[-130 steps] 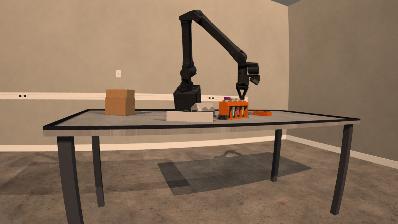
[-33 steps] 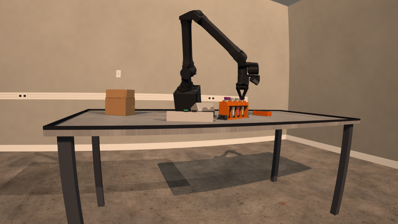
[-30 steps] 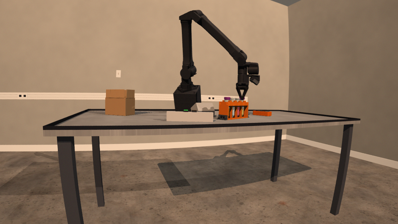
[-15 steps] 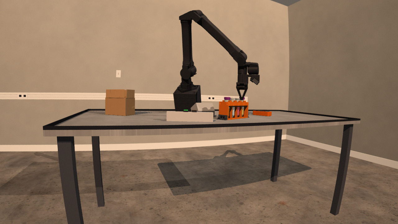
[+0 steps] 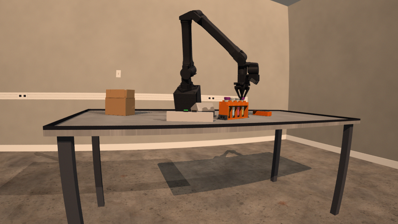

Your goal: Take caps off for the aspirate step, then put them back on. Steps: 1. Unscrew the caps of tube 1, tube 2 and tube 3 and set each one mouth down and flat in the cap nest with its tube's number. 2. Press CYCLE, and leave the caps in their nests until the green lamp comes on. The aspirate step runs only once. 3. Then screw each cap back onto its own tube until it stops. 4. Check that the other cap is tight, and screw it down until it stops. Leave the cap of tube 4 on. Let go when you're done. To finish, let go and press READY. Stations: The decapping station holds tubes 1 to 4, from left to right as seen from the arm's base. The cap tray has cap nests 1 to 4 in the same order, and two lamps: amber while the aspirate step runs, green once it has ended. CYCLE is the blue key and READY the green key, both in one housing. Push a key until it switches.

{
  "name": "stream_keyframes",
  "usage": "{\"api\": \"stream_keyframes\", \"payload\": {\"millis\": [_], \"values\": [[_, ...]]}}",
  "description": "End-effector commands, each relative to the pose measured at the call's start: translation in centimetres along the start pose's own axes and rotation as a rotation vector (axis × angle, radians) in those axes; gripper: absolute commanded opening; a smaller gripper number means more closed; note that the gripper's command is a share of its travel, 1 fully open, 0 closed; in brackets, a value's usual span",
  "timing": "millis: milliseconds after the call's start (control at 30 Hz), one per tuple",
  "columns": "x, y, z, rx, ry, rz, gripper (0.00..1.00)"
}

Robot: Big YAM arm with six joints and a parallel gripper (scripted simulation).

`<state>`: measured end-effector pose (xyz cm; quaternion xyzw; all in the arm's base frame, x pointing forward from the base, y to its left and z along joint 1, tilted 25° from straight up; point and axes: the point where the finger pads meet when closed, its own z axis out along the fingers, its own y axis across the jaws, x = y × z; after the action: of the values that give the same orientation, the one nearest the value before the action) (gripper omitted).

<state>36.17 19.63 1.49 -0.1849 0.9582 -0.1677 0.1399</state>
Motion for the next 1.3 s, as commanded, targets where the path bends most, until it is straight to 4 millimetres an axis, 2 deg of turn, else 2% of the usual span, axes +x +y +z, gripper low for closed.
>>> {"api": "stream_keyframes", "payload": {"millis": [0,167,200,600,633,1033,1100,1267], "values": [[-0.58,-0.19,0.53,0.003,0.000,0.147,0.00],[-1.02,0.07,-0.41,-0.005,-0.018,0.132,0.00],[-1.02,0.07,-0.41,-0.005,-0.018,0.132,0.49],[-1.02,0.06,-0.41,-0.005,-0.018,0.132,0.49],[-0.56,-0.09,0.36,0.003,0.002,0.081,0.49],[-0.54,0.05,0.18,0.000,0.005,-0.404,0.49],[-0.54,0.05,0.18,0.000,0.005,-0.404,0.49],[-0.59,0.04,0.15,0.000,0.003,-0.603,0.49]]}}
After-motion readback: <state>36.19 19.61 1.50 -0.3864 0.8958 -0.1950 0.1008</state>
